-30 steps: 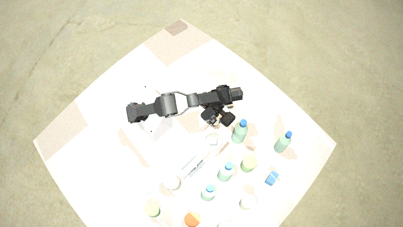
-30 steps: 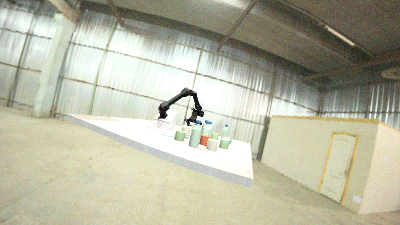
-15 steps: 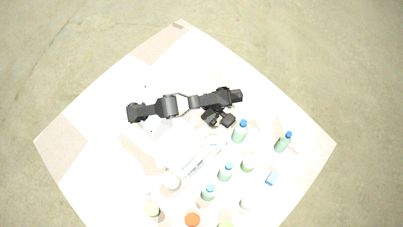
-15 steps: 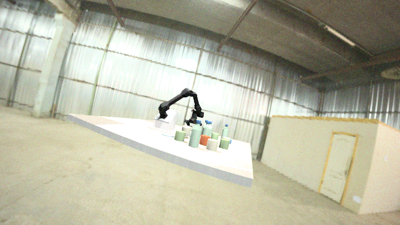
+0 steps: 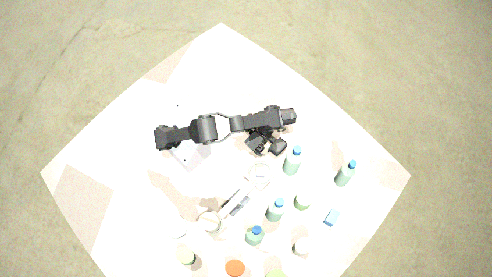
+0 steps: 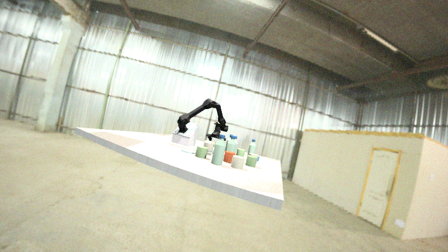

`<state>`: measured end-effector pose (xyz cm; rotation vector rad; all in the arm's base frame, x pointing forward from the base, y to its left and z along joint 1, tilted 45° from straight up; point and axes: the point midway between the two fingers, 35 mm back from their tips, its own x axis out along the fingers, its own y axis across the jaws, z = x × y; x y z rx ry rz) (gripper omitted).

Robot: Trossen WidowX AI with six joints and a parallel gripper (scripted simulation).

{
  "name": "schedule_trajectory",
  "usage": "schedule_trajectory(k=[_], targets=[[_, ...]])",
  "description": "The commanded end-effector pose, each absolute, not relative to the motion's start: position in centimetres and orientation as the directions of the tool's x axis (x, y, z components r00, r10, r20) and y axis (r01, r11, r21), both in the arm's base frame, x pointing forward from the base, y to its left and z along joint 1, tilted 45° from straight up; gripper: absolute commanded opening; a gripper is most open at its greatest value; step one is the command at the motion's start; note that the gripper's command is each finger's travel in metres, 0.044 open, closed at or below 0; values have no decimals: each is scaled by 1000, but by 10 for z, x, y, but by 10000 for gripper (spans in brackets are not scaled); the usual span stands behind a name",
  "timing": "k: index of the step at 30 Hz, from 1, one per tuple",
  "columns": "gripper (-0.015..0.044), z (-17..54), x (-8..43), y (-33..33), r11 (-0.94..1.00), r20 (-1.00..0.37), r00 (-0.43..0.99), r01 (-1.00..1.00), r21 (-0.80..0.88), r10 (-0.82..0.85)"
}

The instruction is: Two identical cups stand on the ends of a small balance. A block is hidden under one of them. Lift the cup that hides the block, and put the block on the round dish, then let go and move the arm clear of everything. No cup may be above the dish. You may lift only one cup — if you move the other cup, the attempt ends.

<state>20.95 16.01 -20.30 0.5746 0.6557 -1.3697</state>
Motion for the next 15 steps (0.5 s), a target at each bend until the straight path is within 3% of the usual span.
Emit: schedule_trajectory(k=[1, 8, 15], targets=[[440, -177, 208, 189, 125, -727, 90, 992, 6, -681], [440, -168, 206, 197, 127, -727, 91, 992, 5, -681], [260, -153, 216, 199, 179, -737, 87, 983, -46, -670]])
